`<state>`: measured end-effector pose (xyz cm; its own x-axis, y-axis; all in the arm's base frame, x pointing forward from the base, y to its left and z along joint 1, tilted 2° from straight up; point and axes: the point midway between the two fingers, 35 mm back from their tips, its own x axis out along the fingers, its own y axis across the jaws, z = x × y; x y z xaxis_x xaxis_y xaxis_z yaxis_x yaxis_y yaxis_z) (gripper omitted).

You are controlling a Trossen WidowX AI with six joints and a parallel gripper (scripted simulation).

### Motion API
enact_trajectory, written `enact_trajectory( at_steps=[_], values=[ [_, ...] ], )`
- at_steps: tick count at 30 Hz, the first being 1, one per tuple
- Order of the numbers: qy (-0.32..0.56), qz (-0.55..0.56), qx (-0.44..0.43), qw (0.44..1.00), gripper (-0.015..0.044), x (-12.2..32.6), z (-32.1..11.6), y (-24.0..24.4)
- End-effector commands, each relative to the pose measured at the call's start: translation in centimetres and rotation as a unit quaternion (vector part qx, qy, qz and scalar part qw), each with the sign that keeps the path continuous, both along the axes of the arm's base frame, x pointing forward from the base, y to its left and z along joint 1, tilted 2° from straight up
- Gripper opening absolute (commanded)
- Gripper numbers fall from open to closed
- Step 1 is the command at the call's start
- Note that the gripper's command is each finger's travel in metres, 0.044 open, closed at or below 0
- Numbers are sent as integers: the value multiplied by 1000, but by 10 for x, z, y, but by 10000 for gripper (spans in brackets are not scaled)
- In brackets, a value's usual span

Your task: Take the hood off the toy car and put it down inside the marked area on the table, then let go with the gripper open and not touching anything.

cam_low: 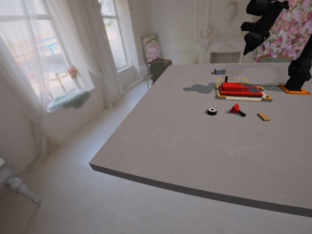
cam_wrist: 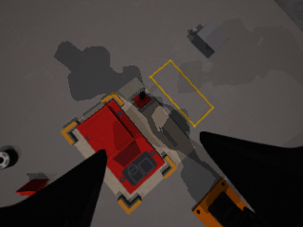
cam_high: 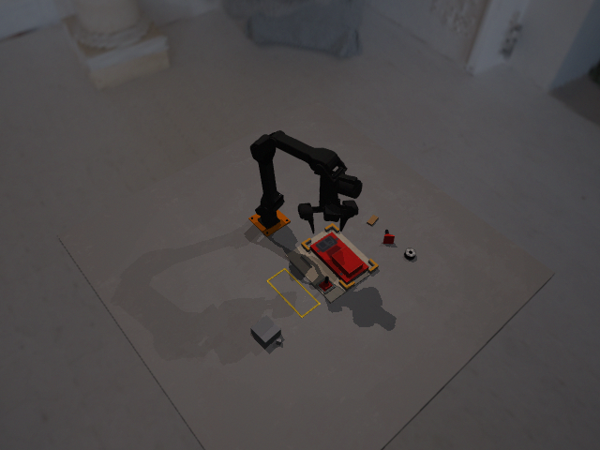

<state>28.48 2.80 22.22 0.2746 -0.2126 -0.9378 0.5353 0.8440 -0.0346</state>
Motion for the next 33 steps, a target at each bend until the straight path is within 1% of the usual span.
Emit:
enact_trajectory(
  at_steps=[1,9,13,33],
  values=[
    [43,61,12,997,440,19,-18,13],
    [132,200,52,969,440,56,-66,39],
    [161,254,74,951,440,68,-88,49],
    [162,256,76,950,440,69,-98,50]
  ],
)
